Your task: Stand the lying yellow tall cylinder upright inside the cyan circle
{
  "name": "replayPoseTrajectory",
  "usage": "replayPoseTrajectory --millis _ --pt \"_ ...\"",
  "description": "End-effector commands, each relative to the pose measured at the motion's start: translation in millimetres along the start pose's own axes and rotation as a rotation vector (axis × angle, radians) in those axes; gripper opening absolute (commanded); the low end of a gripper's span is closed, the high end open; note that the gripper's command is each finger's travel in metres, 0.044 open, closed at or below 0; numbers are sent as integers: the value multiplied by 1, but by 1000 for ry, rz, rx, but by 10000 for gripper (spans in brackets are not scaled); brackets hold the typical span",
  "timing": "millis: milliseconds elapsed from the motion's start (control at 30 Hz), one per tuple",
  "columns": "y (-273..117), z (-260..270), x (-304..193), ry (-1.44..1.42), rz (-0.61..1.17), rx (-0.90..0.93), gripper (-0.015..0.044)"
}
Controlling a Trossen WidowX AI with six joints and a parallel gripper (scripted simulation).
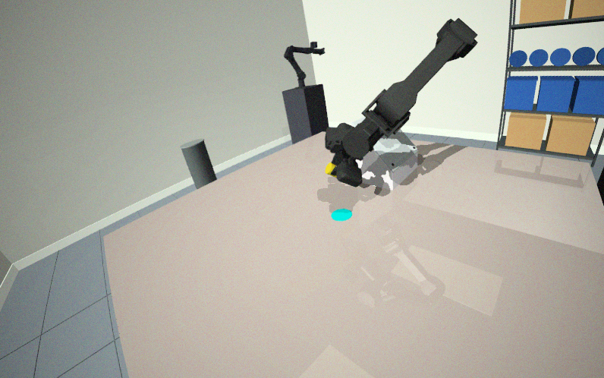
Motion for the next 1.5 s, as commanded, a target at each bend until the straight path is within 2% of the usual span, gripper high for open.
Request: replayPoseTrajectory --millis 0,1467 --pt "0 -1 -1 9 -30 4 105" --pt "-6 -2 -15 97 -299 132 105"
Point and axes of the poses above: the point midway between the two fingers, 35 mm back from their tips, its own y axis out along the fingers, its own z axis across the jaws, x = y × z, the point moved 6 cm from there along -y, back along the fingers, and after that the axes turned 15 degrees about y, right-handed, at the moved point
